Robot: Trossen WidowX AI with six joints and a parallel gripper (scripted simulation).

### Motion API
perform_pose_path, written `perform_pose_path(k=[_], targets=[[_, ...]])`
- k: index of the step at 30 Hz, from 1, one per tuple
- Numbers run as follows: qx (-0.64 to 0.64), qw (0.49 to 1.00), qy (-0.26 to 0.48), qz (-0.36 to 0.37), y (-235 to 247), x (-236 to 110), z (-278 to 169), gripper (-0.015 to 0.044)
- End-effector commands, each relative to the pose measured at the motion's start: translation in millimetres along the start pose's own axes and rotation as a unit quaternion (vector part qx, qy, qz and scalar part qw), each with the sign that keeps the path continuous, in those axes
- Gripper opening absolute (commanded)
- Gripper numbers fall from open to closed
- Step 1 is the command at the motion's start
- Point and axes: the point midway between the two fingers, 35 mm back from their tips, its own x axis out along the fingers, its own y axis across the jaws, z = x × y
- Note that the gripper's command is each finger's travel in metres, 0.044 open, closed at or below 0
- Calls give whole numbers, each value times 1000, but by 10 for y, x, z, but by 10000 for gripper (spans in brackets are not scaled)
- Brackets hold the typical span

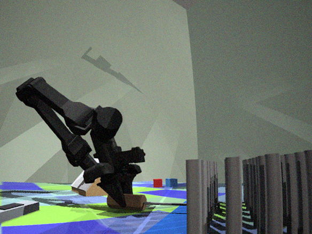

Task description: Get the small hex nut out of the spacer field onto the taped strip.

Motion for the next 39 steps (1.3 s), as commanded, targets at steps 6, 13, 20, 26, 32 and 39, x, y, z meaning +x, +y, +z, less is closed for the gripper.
perform_pose_path(k=[6,13,20,26,32,39], targets=[[-2,1000,-1,0,-1,-29,-52,0],[-2,1000,-1,0,-1,-44,-86,0],[-2,1000,0,0,-1,-59,-121,0],[-2,1000,0,0,-1,-72,-149,0],[-2,1000,0,0,-1,-84,-178,0],[-2,1000,0,0,-1,-99,-211,0]])
